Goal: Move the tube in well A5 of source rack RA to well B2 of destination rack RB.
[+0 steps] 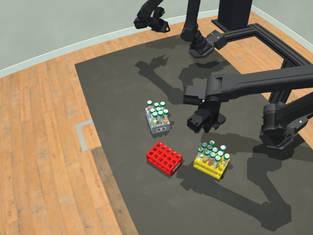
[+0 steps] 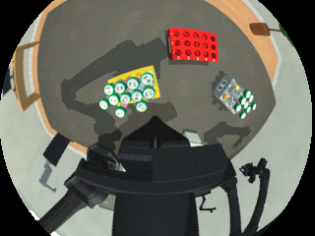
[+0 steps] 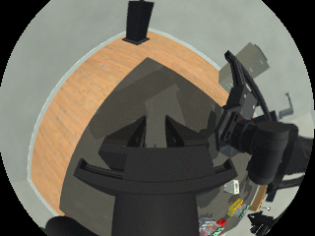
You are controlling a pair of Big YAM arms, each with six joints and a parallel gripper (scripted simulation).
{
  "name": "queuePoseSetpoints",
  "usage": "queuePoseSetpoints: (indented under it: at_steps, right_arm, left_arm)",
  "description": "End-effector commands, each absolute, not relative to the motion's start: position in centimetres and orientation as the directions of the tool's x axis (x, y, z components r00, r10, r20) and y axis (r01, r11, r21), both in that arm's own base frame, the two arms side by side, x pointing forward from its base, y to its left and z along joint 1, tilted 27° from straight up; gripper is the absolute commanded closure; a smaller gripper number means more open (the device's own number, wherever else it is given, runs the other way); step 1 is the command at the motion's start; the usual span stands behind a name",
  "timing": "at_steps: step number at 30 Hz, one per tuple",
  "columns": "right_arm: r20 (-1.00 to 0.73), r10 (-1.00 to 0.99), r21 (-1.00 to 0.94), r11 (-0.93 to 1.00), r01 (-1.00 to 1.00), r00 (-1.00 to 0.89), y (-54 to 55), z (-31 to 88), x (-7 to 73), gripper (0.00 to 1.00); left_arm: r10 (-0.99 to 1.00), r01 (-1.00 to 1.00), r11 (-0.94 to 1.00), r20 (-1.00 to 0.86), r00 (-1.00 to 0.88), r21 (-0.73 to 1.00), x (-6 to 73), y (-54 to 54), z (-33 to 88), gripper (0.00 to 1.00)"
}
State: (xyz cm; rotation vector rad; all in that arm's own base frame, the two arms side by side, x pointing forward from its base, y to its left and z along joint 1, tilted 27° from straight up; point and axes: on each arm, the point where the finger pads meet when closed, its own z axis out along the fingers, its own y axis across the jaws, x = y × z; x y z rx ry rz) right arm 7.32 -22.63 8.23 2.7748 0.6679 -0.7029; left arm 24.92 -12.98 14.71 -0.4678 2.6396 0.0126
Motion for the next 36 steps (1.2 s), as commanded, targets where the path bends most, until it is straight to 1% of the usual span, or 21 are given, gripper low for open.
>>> queuePoseSetpoints:
  at_steps: [1,36]
  right_arm:
    - [-0.489,0.369,0.1,-0.876,0.471,0.79,-23.2,8.8,7.7,0.7]
    - [-0.489,0.369,0.1,-0.876,0.471,0.79,-23.2,8.8,7.7,0.7]
  left_arm:
    - [-0.357,-0.334,0.933,-0.468,-0.809,-0.134,27.3,-15.6,17.3,1.0]
    - [-0.355,-0.335,0.934,-0.464,-0.812,-0.128,33.4,-22.8,17.9,1.0]
